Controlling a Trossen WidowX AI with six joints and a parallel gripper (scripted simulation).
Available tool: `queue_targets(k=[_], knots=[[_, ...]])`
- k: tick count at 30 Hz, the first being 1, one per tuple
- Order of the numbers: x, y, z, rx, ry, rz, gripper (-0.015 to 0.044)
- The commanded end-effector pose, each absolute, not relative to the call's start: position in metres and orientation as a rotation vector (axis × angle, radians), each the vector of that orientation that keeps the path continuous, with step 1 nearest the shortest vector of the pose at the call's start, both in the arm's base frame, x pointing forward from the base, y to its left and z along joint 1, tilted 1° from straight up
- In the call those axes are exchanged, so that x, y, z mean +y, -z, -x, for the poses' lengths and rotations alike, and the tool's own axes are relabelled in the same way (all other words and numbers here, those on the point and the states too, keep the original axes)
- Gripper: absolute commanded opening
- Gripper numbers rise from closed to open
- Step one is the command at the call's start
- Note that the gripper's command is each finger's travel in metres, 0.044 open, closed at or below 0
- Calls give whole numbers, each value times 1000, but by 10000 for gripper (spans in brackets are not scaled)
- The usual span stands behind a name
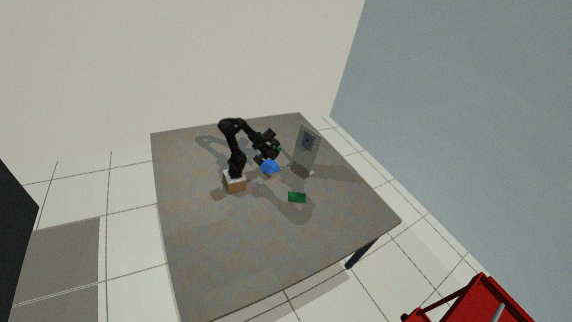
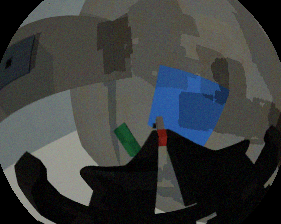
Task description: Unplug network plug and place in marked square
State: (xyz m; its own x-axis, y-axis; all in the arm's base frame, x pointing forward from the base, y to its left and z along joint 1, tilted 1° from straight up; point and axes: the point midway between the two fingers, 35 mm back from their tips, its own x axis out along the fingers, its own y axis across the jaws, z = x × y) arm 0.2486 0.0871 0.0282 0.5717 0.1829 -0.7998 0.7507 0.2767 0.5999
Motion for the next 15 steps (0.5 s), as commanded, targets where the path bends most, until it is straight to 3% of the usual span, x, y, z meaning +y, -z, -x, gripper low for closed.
queue_targets(k=[1, 15], knots=[[86, -23, -248, 926, 477, -1263, 0], [87, -11, -251, 927, 476, -1264, 0]])
